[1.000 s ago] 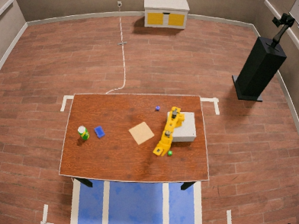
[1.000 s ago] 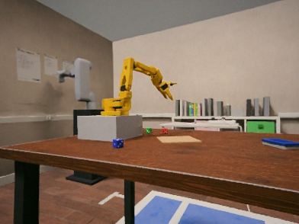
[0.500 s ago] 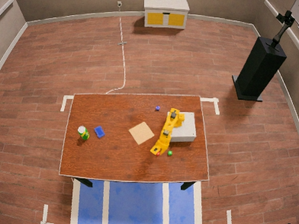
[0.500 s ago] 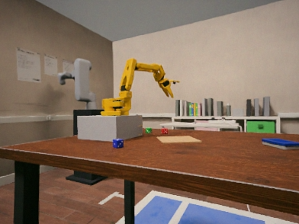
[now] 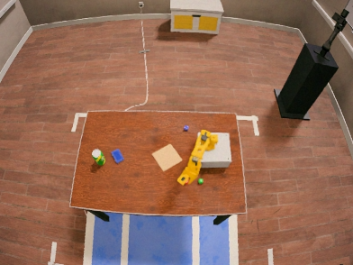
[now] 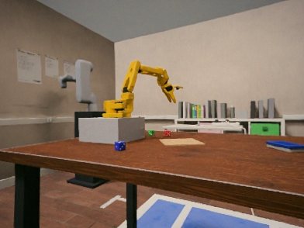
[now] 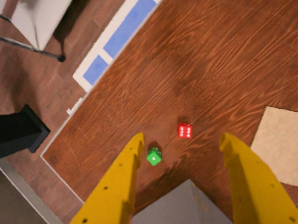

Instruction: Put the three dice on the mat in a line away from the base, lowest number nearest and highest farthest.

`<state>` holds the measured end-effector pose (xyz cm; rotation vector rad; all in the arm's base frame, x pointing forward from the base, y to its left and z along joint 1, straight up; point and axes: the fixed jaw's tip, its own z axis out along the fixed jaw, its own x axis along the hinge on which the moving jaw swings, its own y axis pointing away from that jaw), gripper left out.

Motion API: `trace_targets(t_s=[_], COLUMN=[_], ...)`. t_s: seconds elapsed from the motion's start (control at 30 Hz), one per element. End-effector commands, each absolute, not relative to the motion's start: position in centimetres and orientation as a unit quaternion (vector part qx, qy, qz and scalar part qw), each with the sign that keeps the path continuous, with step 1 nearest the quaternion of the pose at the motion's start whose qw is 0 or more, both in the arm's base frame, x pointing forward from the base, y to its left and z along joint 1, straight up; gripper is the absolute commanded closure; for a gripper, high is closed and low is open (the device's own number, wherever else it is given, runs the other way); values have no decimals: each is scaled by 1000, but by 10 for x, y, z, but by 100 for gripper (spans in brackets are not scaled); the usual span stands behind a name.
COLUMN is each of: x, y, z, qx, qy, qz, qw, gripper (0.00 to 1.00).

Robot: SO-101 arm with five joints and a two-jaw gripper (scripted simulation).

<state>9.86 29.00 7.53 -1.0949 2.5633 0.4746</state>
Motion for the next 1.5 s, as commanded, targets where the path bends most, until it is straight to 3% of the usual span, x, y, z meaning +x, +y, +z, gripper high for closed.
trace_targets(t_s=[0.0, 0.5, 1.47], x=[99, 86, 87], y=[284, 250, 241], z=[50, -33, -43], qx=[-379, -385, -378], qy=[908, 923, 926], qz=[130, 13, -8], qw=[122, 12, -7], gripper=[69, 69, 69])
